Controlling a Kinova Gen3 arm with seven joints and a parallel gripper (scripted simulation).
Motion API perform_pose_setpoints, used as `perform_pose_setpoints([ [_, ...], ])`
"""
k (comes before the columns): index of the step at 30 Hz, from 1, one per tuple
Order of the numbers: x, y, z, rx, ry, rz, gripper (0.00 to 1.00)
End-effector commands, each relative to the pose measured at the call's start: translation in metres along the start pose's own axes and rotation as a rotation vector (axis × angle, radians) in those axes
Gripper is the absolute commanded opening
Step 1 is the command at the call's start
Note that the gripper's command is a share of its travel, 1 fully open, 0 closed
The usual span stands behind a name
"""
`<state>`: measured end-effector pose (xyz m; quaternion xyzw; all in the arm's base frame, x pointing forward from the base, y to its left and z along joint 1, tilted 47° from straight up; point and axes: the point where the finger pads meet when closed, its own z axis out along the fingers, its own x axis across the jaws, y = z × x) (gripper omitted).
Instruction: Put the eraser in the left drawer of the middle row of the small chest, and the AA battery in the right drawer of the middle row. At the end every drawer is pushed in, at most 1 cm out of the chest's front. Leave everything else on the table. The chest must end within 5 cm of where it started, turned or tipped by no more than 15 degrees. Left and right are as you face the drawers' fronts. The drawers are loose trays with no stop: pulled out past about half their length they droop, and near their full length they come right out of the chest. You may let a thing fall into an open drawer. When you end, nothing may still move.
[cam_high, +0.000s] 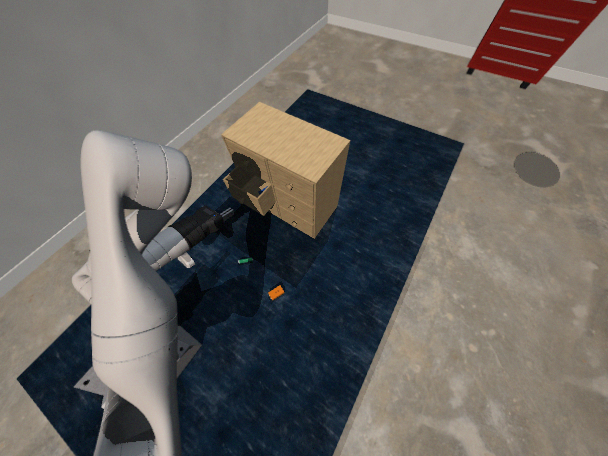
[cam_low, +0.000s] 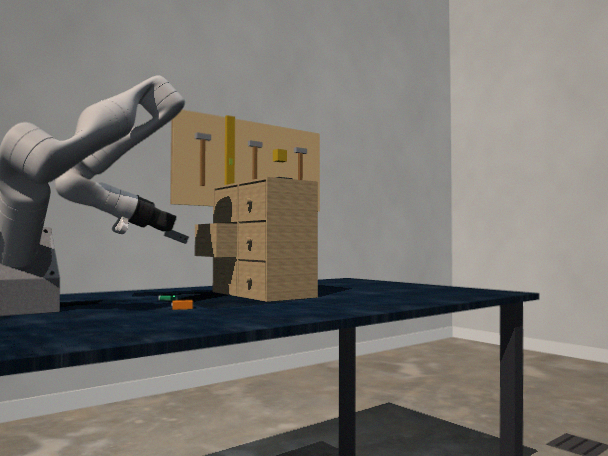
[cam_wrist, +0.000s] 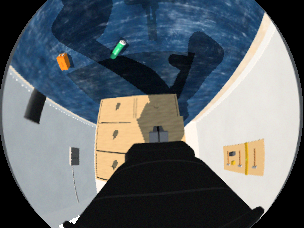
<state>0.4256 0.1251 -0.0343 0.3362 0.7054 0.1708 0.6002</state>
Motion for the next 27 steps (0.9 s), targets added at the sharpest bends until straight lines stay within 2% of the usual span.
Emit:
perform_pose_setpoints([
  [1,0.0002,0.0010,-0.0001,-0.002,0.000,0.001,0.00],
  [27,0.0002,0.0020,0.0027,-0.002,0.000,0.001,0.00],
])
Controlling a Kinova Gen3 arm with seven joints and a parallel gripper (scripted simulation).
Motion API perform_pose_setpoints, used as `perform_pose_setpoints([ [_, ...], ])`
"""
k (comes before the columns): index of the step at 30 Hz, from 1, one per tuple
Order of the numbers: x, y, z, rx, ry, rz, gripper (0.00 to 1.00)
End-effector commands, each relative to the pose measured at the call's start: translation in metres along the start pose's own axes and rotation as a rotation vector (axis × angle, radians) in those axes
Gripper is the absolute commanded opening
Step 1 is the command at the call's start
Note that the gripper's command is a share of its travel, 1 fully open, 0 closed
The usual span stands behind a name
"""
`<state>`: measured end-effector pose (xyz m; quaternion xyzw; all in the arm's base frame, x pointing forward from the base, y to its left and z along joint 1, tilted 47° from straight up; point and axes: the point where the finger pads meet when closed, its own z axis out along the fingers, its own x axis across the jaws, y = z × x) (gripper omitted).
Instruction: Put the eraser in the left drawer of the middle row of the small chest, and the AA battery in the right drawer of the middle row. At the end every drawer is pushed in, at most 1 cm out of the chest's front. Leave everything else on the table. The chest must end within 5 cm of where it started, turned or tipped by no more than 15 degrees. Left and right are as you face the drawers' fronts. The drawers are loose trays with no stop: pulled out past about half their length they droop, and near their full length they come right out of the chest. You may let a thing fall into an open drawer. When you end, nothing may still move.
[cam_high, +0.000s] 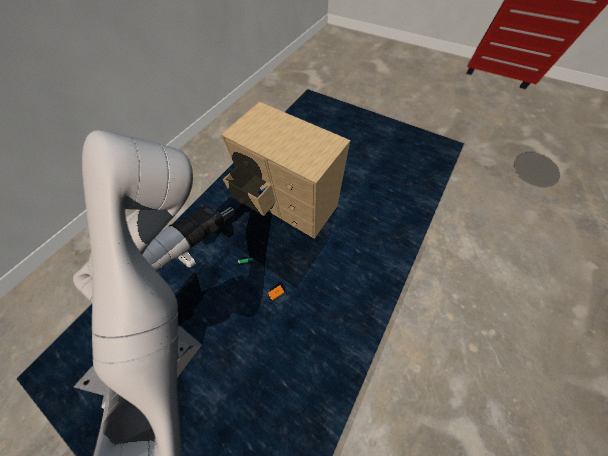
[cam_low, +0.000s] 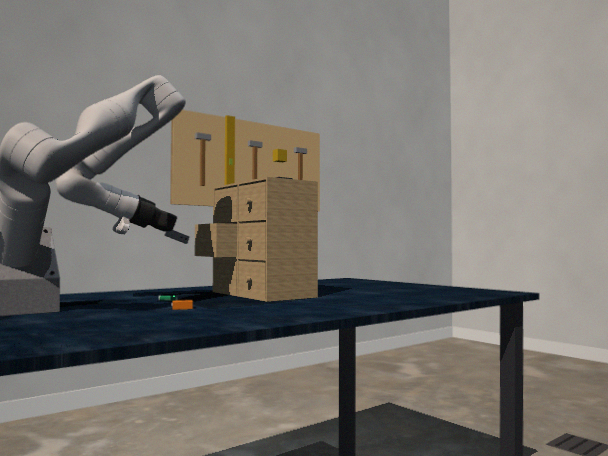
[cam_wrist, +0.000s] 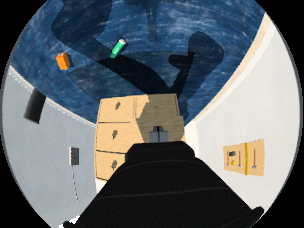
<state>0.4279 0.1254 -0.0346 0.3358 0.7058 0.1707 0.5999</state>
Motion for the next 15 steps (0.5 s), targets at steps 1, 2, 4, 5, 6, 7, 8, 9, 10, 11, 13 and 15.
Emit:
perform_pose_setpoints([
  [1,-0.0001,0.0015,0.0009,-0.002,-0.001,0.002,0.00],
  [2,-0.0001,0.0017,0.0015,-0.002,-0.001,0.002,0.00],
  [4,-0.0001,0.0021,0.0025,-0.002,-0.001,0.002,0.00],
  [5,-0.0001,0.0022,0.0030,-0.002,-0.001,0.002,0.00],
  [6,-0.0001,0.0024,0.0034,-0.002,-0.001,0.002,0.00],
  [7,-0.0001,0.0026,0.0040,-0.002,-0.001,0.002,0.00],
  [8,-0.0001,0.0028,0.0045,-0.002,-0.001,0.002,0.00],
  [9,-0.0001,0.0030,0.0051,-0.002,-0.001,0.002,0.00],
  [10,-0.0001,0.0032,0.0057,-0.002,-0.001,0.002,0.00],
  [11,-0.0001,0.0035,0.0063,-0.002,-0.001,0.002,0.00],
  [13,-0.0001,0.0040,0.0078,-0.002,-0.001,0.002,0.00],
  [15,-0.0001,0.0043,0.0085,-0.002,-0.001,0.002,0.00],
])
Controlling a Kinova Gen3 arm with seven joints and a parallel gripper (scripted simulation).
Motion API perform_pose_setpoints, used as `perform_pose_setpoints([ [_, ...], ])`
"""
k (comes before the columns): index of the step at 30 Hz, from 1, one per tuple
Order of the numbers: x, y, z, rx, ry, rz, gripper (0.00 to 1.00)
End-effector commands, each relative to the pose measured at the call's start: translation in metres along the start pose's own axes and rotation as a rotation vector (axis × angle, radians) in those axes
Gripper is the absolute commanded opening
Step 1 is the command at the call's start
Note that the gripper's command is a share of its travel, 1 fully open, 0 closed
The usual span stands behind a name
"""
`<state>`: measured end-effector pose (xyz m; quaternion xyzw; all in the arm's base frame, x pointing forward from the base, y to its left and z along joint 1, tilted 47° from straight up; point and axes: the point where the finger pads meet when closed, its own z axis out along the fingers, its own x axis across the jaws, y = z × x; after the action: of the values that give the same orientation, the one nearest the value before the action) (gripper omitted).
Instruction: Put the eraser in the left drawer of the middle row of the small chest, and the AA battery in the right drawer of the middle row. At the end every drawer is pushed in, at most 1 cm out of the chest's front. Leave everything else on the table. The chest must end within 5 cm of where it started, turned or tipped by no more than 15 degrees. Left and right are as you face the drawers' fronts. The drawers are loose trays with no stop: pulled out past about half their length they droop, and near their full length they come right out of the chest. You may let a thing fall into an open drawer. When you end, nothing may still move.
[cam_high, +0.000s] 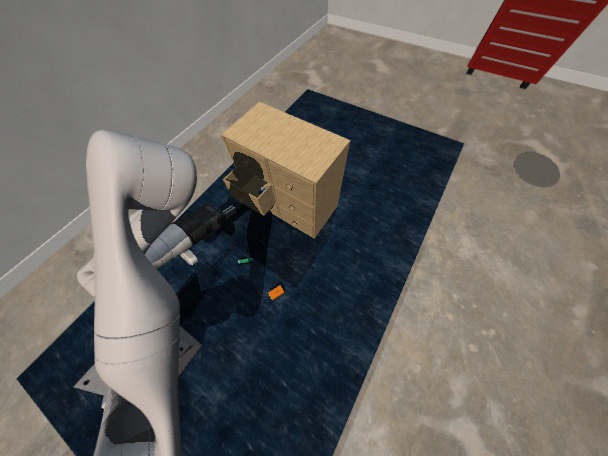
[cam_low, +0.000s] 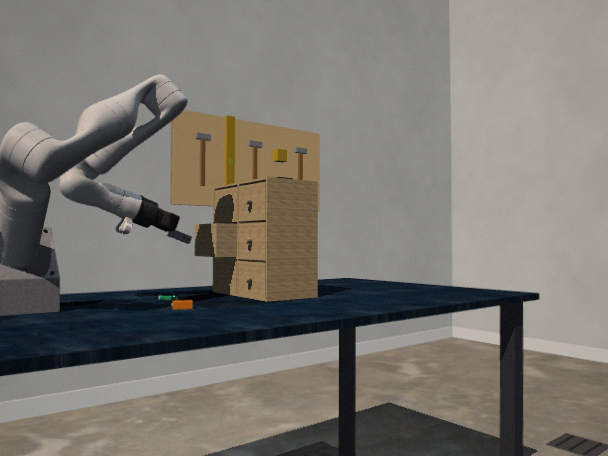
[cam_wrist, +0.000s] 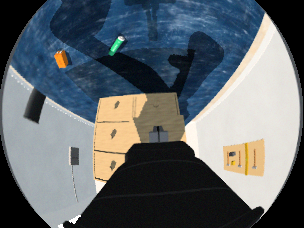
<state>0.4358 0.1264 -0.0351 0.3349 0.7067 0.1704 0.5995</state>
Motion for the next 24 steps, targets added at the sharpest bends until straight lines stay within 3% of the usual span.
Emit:
perform_pose_setpoints([
  [1,-0.001,0.002,0.001,-0.002,-0.002,0.004,0.00],
  [24,-0.001,0.011,0.028,-0.002,-0.002,0.004,0.00],
])
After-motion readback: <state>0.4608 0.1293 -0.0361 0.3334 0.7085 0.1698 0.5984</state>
